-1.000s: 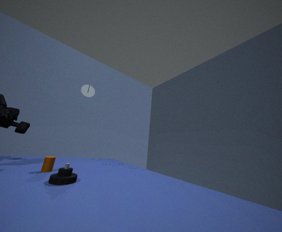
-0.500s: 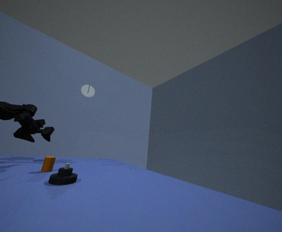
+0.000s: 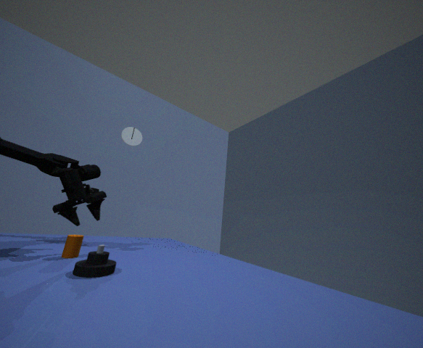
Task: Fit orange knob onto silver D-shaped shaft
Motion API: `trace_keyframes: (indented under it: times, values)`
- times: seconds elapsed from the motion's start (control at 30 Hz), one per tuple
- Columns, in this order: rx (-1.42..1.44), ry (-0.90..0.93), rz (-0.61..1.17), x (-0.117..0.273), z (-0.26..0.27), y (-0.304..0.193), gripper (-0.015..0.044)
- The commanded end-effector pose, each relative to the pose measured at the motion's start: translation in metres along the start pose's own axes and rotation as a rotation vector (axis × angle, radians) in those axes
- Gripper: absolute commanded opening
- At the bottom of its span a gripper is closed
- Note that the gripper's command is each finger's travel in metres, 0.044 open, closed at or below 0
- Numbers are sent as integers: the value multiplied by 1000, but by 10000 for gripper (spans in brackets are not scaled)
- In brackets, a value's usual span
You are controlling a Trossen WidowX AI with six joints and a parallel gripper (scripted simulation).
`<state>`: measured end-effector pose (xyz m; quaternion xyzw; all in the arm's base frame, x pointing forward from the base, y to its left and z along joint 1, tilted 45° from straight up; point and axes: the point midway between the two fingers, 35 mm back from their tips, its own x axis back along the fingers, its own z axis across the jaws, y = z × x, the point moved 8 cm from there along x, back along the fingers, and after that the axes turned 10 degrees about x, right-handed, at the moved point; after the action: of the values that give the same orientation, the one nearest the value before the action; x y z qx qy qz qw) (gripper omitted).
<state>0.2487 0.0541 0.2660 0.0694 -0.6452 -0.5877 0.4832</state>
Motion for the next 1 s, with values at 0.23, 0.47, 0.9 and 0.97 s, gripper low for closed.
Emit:
trace_keyframes:
  times: [0.23,0.47,0.9,0.97]
  values:
    - [-321,235,443,25,-103,-52,440]
    - [-382,302,463,34,-113,-60,440]
    - [-382,302,462,7,-99,-71,440]
    - [-382,303,462,5,-98,-72,440]
